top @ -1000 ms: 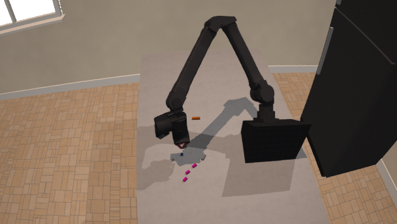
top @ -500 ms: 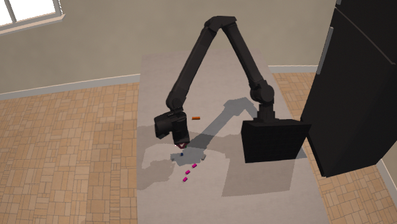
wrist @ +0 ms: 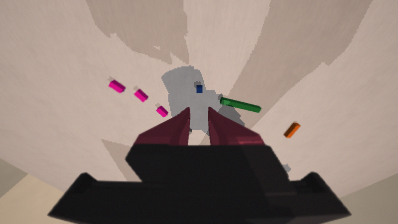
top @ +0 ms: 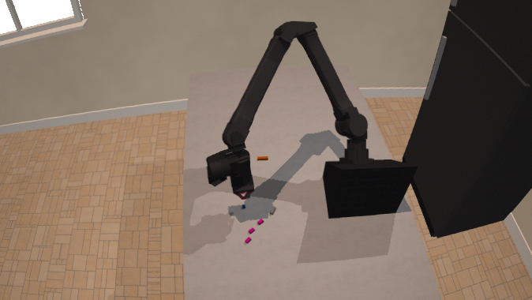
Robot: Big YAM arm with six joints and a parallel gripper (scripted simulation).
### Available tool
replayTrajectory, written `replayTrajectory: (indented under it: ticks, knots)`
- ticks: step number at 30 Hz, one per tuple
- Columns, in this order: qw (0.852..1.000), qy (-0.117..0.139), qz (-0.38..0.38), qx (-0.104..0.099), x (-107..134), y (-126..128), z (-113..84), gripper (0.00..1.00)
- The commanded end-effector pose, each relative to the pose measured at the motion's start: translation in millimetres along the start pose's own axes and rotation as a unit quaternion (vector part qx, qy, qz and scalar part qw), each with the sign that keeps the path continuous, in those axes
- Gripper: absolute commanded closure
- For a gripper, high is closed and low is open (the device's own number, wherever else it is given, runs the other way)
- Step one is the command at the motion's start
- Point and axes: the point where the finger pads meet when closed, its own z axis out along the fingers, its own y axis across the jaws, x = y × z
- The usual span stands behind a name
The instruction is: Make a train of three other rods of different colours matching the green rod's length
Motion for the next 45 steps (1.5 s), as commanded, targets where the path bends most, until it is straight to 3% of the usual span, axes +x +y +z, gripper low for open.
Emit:
replayTrajectory:
  ticks: [1, 14, 45]
  knots:
    - [1.0, -0.01, 0.008, -0.003, -13.4, -5.1, -1.5, 0.77]
    - [1.0, 0.0, -0.001, 0.0, -2.2, -1.6, 16.2, 0.77]
    - [1.0, -0.004, 0.003, 0.0, -7.0, -3.3, 50.6, 0.77]
